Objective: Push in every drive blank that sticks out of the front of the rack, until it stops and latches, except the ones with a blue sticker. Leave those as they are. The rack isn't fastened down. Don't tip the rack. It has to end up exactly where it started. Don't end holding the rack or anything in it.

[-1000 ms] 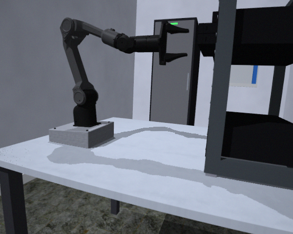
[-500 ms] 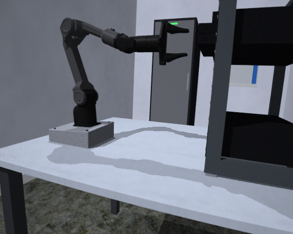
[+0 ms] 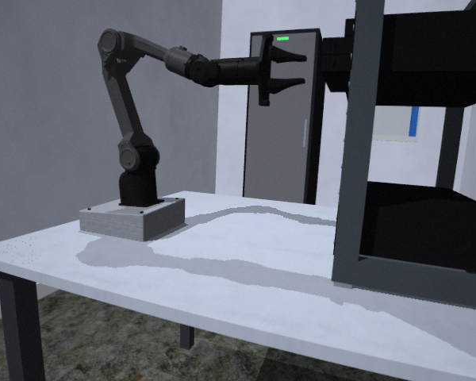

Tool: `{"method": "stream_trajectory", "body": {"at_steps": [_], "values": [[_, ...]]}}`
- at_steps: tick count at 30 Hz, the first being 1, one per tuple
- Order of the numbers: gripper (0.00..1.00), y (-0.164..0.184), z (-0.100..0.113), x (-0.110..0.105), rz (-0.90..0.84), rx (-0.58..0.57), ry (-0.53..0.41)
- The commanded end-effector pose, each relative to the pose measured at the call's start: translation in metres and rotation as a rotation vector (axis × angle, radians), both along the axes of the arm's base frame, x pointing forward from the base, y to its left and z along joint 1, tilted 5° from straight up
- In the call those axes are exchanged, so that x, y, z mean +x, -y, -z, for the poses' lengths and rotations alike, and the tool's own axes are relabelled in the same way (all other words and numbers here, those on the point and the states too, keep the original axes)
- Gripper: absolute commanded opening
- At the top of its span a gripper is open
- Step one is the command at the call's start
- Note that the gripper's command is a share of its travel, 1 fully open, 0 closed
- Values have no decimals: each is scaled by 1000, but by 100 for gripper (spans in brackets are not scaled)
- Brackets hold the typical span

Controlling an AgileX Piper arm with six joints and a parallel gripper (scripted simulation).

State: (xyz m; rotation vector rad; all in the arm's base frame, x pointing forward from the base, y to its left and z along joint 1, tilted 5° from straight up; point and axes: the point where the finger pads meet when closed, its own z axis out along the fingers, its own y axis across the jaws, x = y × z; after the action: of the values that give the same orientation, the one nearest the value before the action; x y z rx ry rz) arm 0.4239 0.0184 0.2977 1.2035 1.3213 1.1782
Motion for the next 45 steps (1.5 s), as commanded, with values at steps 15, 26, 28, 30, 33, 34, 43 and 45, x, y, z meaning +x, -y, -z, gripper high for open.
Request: {"method": "stream_trajectory", "body": {"at_steps": [15, 26, 28, 30, 33, 34, 43, 45], "values": [[0, 0, -1, 0, 0, 1, 2], [0, -1, -1, -1, 1, 1, 2], [0, -2, -2, -1, 1, 1, 2], [0, -4, -3, -2, 0, 1, 2], [0, -5, -4, -3, 1, 1, 2], [0, -6, -4, -3, 1, 1, 2], [0, -21, -14, -10, 1, 1, 2], [0, -25, -16, -12, 1, 1, 2]]}}
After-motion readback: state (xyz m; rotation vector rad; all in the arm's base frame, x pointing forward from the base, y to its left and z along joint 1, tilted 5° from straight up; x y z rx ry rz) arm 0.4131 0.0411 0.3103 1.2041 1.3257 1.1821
